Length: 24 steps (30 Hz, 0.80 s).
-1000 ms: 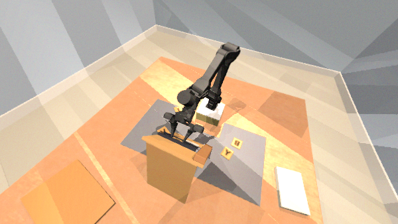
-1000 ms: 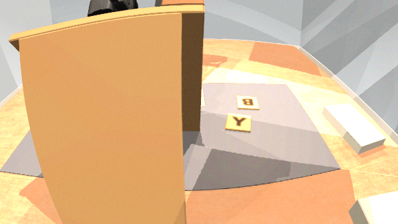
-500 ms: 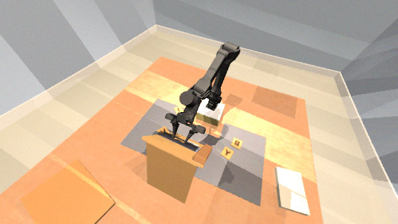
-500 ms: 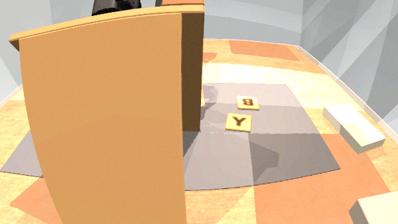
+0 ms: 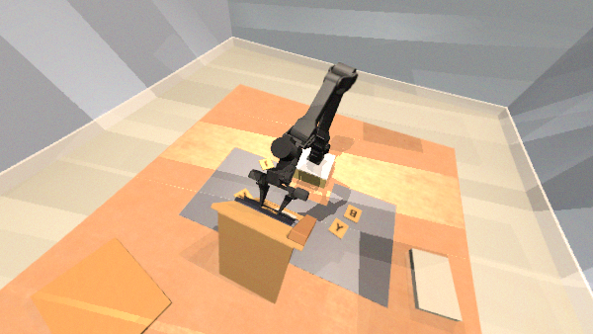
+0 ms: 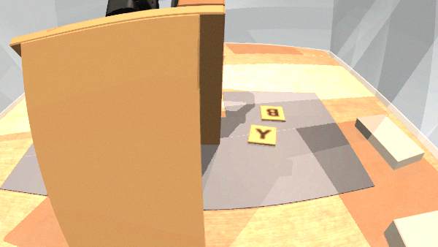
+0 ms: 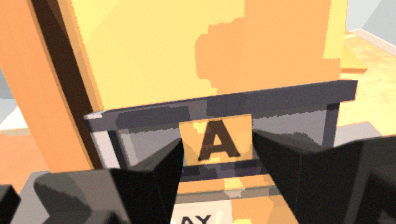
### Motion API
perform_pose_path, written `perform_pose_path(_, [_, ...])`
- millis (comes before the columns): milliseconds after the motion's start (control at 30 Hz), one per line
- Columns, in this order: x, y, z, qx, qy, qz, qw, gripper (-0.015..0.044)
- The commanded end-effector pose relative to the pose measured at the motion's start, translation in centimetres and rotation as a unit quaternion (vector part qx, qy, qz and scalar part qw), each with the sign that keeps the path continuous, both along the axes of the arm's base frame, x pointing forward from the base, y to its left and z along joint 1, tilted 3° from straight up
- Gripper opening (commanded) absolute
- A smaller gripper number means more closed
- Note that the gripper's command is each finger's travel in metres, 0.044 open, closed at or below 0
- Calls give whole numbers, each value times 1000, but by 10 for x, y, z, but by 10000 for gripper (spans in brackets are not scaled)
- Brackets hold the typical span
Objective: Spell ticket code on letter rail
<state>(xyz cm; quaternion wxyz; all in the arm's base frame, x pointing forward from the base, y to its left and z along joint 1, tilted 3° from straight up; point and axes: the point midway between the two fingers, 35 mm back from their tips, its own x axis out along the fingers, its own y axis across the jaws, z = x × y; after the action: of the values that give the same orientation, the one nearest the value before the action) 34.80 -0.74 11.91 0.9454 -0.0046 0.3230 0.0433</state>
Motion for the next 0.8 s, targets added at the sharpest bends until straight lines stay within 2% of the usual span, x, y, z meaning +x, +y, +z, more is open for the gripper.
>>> perform_pose_path(0, [0,2,1,0,-3,-3,1000,0])
perform_pose_path(767, [-1,15,1,0,-3,-3,1000,0])
